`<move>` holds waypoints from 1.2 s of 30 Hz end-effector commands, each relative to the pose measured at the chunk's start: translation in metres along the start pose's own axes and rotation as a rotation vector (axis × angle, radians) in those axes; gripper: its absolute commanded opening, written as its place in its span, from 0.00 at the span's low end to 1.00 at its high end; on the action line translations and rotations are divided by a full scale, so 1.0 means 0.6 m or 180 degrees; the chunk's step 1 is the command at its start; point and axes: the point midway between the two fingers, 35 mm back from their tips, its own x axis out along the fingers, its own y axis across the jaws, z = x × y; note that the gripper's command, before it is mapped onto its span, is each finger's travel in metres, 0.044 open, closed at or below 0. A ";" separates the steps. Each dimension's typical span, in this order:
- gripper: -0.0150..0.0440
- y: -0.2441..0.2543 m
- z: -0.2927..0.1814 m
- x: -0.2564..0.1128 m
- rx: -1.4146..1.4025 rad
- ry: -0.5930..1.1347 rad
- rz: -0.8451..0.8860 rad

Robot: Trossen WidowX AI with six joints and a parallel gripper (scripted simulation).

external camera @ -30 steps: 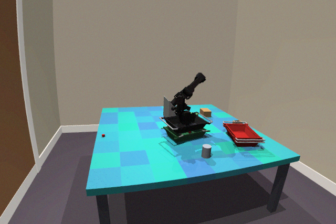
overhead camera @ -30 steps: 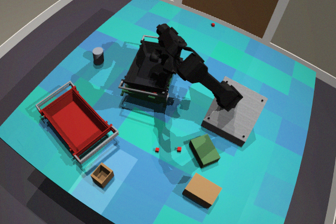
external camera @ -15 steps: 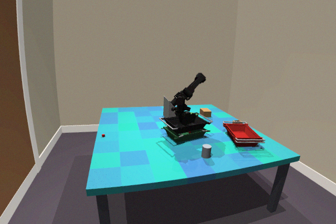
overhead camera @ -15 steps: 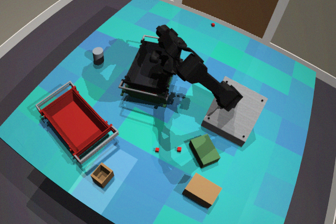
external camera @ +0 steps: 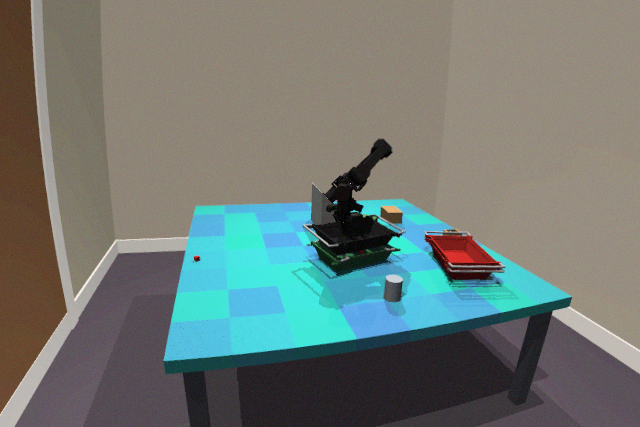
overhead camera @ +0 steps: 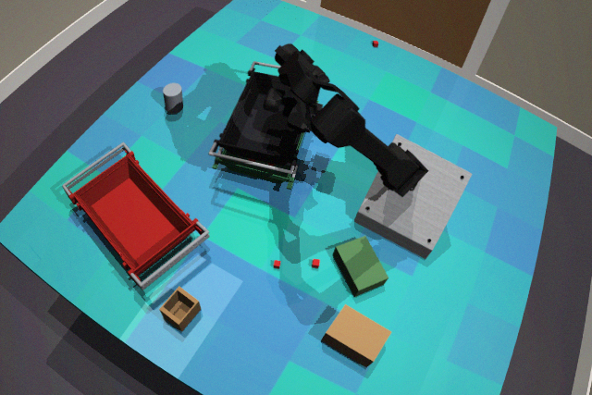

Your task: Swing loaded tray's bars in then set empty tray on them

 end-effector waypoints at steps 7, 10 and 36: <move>0.25 0.006 0.005 0.013 -0.0012 -0.0026 0.0103; 0.25 0.006 0.005 0.013 -0.0012 -0.0026 0.0103; 0.25 0.006 0.005 0.013 -0.0012 -0.0026 0.0103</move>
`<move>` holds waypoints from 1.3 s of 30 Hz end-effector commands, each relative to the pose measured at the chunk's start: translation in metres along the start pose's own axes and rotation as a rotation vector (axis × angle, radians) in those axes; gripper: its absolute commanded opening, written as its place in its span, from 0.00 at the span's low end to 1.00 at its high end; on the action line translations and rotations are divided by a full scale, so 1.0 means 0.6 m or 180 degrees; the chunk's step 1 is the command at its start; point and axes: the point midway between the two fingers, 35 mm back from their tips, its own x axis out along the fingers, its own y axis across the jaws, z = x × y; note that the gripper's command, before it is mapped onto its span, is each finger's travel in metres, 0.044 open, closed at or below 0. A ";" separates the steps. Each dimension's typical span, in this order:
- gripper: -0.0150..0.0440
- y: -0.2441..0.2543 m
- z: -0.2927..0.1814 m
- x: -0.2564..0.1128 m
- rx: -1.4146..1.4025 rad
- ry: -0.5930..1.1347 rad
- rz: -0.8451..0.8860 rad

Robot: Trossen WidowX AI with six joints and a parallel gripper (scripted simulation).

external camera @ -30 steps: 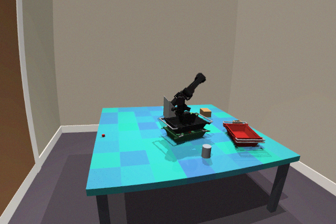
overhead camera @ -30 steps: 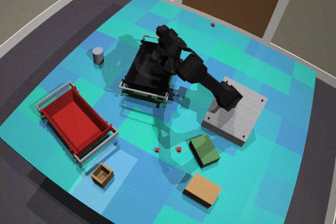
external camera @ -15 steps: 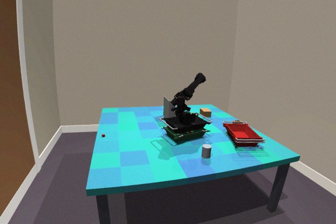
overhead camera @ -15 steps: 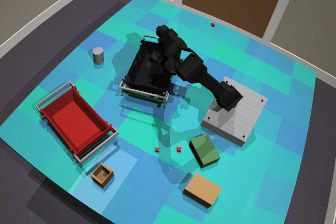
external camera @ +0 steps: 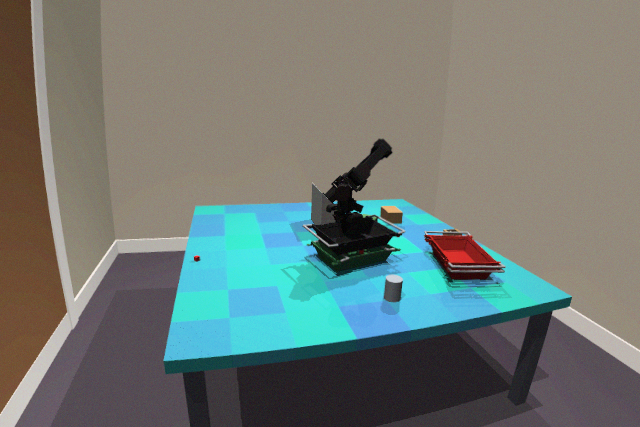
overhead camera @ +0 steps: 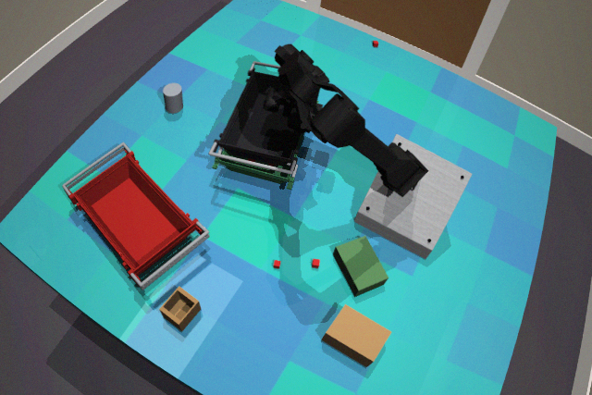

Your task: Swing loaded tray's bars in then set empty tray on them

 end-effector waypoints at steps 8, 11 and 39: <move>0.38 0.006 0.005 0.012 -0.0012 -0.0025 0.0099; 0.45 0.006 0.005 0.012 -0.0012 -0.0025 0.0099; 1.00 0.003 0.006 0.010 -0.0021 -0.0020 0.0078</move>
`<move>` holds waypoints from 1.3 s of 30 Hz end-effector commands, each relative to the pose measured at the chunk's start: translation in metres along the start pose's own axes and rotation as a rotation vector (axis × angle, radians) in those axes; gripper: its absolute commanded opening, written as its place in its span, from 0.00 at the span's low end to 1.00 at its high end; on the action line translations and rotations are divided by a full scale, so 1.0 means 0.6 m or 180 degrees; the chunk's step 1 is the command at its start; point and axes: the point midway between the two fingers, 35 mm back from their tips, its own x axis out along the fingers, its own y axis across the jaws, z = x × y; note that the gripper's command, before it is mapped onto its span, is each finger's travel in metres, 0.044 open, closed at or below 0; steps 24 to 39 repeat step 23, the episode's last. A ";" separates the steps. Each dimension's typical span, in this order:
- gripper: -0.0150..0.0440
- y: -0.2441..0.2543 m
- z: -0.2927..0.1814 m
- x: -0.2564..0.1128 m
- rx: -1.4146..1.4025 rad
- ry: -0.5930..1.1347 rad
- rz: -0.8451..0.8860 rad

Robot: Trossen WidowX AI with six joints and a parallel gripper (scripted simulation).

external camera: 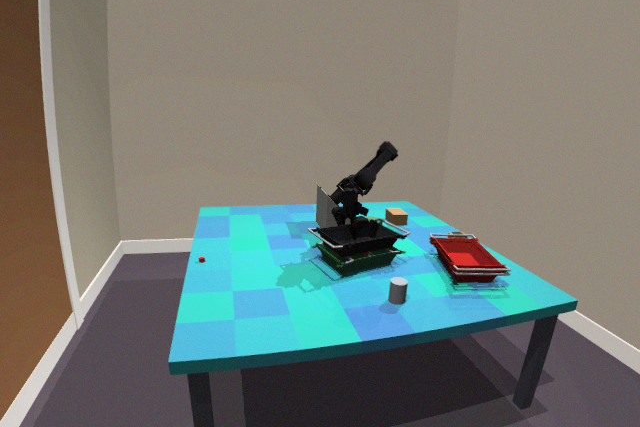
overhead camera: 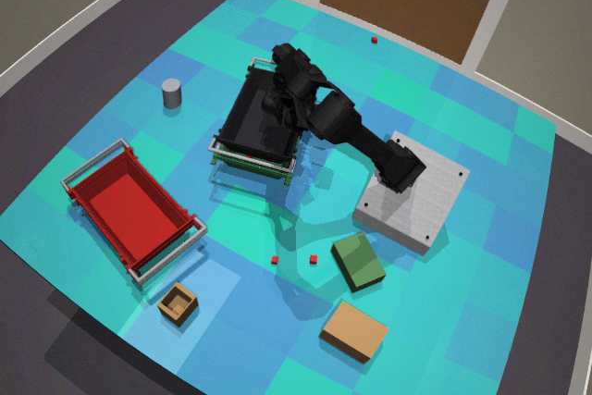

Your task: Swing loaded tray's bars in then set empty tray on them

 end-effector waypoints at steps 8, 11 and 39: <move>1.00 -0.007 -0.007 -0.058 0.0007 0.0021 0.0010; 1.00 -0.008 -0.008 -0.093 0.0010 0.0025 0.0016; 1.00 0.011 -0.003 -0.181 0.0021 0.0005 0.0023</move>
